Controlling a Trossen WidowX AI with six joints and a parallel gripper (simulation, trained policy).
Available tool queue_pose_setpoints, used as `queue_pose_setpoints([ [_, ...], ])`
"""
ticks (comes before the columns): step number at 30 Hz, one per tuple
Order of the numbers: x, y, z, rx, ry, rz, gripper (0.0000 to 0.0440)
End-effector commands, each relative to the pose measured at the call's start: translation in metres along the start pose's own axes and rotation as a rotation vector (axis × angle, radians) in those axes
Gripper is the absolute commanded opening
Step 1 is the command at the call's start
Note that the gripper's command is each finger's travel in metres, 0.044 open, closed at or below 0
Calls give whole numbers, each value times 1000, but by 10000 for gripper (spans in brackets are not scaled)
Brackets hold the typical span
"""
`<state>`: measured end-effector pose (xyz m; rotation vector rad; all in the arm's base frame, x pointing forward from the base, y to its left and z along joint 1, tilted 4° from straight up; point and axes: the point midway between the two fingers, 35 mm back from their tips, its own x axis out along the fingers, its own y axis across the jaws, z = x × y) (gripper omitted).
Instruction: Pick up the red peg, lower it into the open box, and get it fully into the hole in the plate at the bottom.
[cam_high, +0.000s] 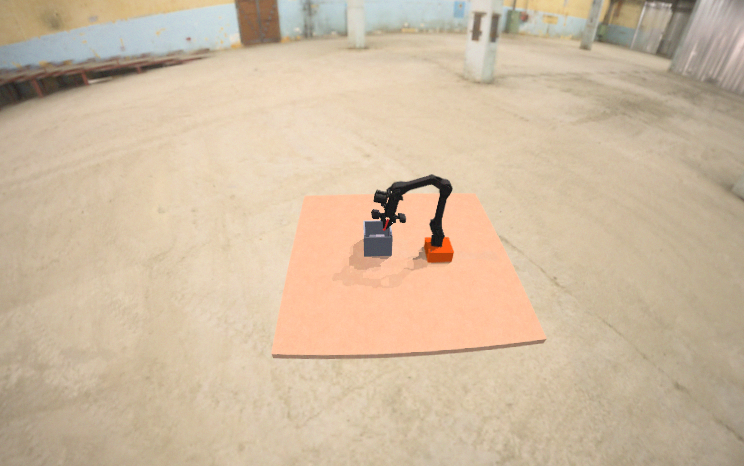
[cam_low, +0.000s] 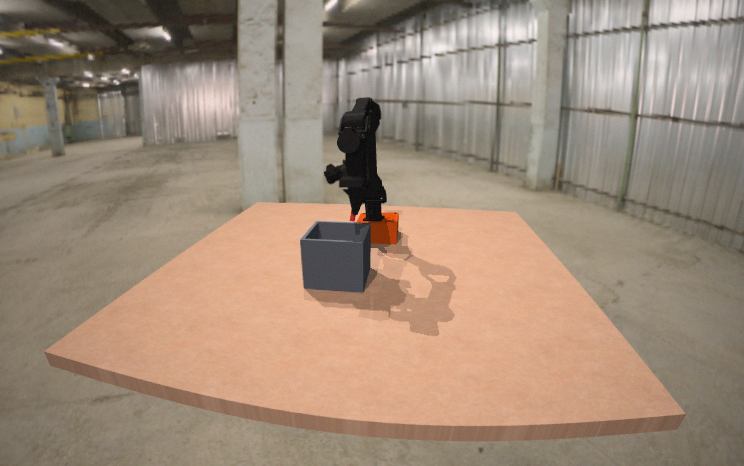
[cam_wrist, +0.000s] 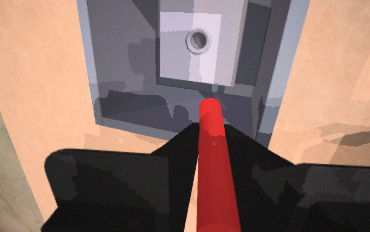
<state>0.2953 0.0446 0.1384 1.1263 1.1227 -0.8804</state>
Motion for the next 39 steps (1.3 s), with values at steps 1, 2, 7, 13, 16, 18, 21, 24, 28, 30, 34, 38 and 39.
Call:
queue_pose_setpoints([
  [1,5,3,6,-3,3,-15,0],
  [2,6,4,8,-4,3,-19,0],
  [7,15,5,16,-8,3,-35,0],
  [13,29,5,23,-12,7,-57,0],
  [16,37,5,25,-14,13,-65,0],
  [18,42,5,26,-15,18,-71,0],
  [21,50,6,27,-17,26,-78,0],
  [24,58,6,28,-21,34,-83,0],
  [28,65,9,29,-29,41,-80,0],
  [30,69,11,31,-34,42,-79,0],
  [34,79,12,33,-46,46,-82,0],
  [38,88,13,34,-60,49,-89,0],
  [39,91,13,34,-63,49,-90,0],
])
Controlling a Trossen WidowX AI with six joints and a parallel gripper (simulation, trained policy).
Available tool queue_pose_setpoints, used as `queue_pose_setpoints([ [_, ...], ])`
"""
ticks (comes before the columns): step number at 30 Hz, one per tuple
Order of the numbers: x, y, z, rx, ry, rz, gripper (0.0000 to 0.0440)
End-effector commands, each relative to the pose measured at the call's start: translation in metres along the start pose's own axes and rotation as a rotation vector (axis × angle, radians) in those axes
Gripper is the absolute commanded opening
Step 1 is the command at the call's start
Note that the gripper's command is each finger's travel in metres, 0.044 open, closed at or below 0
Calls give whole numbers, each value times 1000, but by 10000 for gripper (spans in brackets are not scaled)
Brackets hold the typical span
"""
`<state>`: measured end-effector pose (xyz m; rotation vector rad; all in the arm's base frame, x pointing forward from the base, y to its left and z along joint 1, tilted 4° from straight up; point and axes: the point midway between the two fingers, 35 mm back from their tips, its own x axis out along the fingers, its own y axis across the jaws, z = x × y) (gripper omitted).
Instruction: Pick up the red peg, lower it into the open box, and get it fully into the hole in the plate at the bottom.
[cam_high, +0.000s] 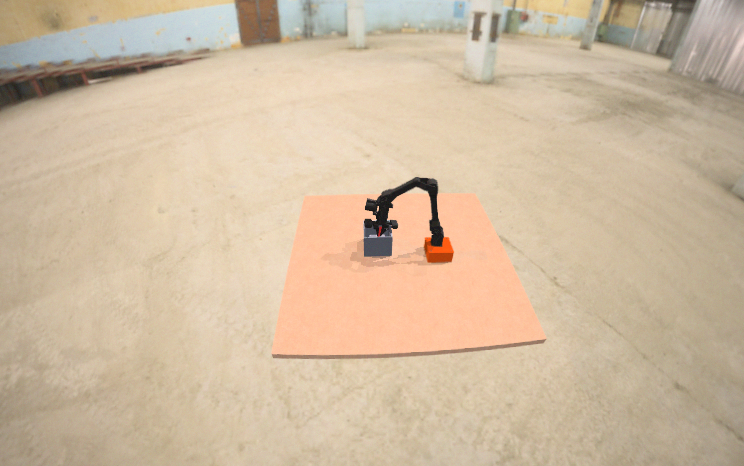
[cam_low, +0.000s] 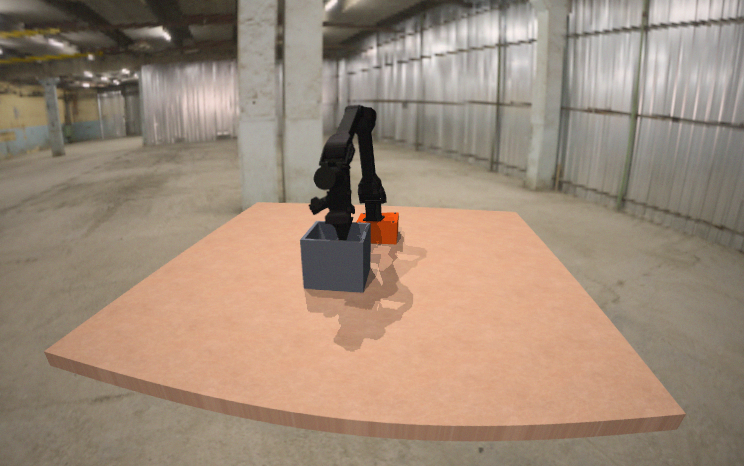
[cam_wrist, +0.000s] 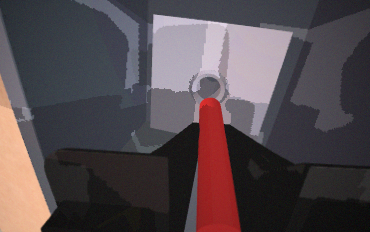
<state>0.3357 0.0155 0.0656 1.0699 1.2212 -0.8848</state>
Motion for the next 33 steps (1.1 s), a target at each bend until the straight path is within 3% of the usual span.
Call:
queue_pose_setpoints([
  [1,13,-1,1,-15,8,-17,0],
  [9,25,2,5,-40,-4,-38,13],
  [16,35,-3,3,-58,21,-75,124],
  [21,34,-4,4,-48,59,-100,122],
  [33,16,8,9,-15,175,-102,184],
])
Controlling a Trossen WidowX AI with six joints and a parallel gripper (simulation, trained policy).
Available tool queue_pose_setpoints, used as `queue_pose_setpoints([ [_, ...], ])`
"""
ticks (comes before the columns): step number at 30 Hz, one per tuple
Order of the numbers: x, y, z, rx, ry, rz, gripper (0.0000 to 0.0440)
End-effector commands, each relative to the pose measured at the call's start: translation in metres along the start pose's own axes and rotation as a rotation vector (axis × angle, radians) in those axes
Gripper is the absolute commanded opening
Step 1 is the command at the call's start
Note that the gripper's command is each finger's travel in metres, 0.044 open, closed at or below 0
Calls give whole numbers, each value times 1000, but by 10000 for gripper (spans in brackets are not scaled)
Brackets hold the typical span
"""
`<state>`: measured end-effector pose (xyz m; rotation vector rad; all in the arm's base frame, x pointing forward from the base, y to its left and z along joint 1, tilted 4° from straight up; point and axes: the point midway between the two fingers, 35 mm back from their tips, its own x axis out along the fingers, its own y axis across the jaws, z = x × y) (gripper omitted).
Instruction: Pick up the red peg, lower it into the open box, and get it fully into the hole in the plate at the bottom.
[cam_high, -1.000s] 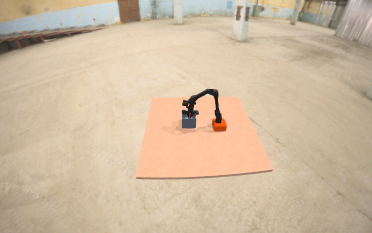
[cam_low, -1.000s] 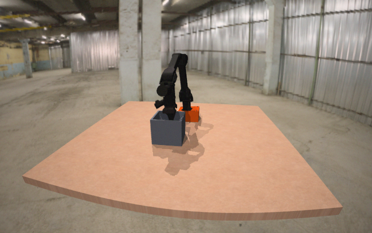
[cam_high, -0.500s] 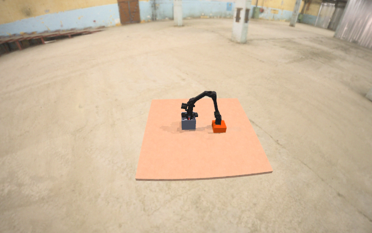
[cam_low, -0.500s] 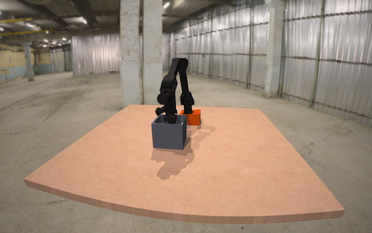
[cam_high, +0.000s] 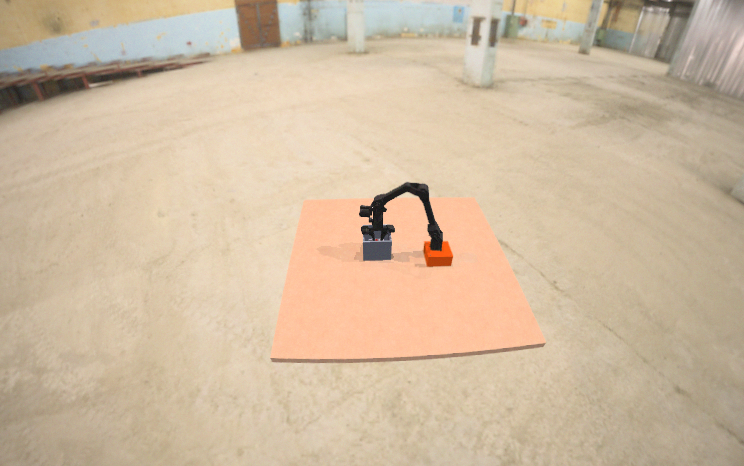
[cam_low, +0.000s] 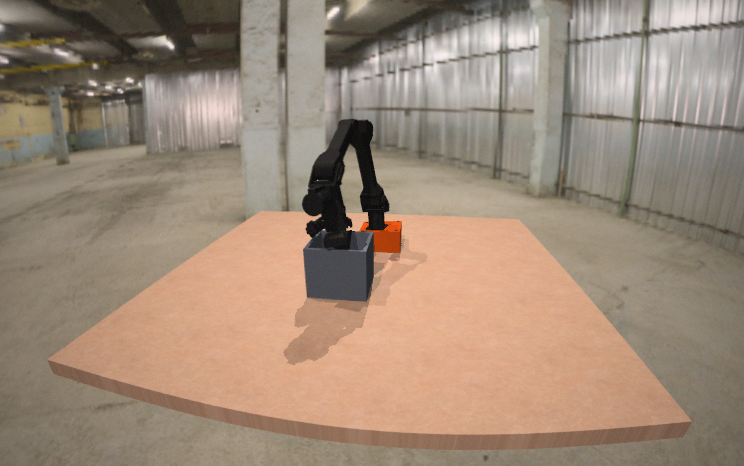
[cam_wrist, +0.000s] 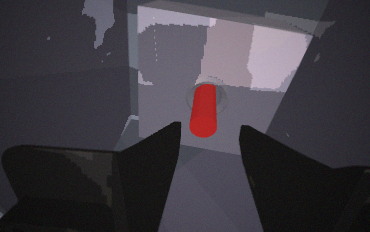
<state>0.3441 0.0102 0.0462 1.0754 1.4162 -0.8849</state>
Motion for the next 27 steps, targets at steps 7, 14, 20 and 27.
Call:
queue_pose_setpoints([
  [7,-16,5,5,26,84,18,206],
  [14,-28,6,8,47,128,34,226],
  [20,-37,8,12,61,155,54,194],
  [27,-45,17,20,52,164,105,127],
])
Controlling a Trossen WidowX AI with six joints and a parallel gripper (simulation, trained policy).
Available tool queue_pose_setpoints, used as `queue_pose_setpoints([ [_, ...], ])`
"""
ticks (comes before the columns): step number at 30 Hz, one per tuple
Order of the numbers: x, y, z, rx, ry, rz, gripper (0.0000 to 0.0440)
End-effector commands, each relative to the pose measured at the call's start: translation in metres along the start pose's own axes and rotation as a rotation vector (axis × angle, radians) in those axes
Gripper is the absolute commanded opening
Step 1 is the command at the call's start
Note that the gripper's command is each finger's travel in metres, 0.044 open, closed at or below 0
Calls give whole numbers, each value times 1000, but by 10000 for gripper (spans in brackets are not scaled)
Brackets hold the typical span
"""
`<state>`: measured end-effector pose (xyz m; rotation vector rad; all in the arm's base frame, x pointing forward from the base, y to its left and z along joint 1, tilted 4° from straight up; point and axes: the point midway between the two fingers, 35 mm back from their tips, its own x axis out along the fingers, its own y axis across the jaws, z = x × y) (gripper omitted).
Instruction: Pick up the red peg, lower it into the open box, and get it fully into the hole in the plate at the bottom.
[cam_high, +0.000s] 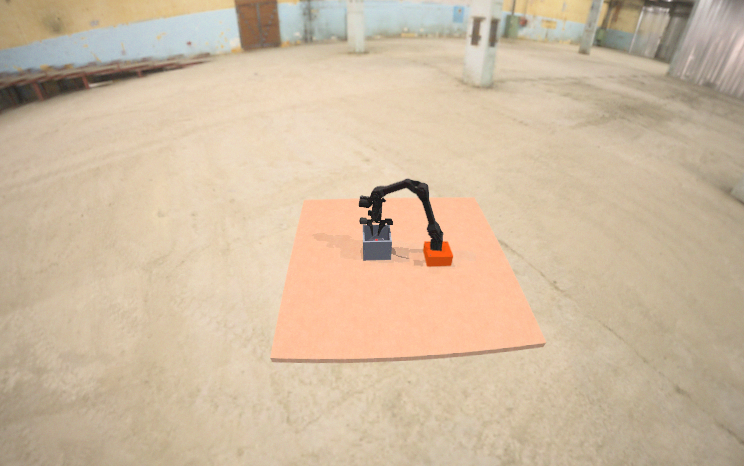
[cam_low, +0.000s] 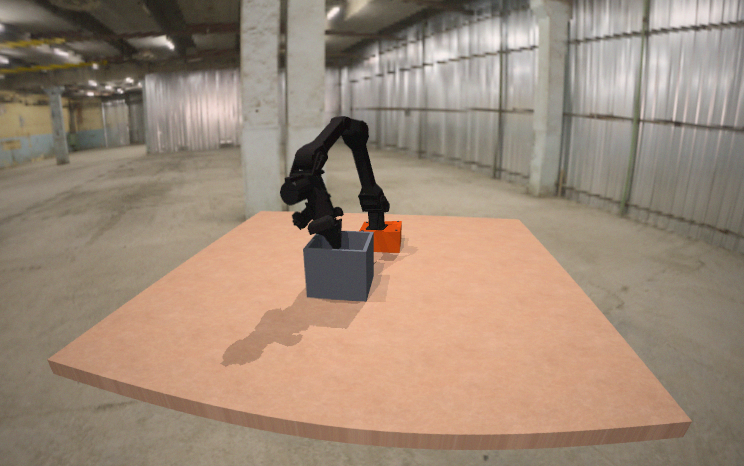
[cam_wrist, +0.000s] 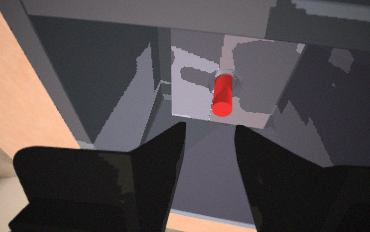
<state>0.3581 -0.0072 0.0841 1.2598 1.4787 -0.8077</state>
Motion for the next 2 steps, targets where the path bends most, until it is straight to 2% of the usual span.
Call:
queue_pose_setpoints([
  [1,-7,9,3,-14,7,39,126],
  [2,-9,11,4,-17,9,47,125],
])
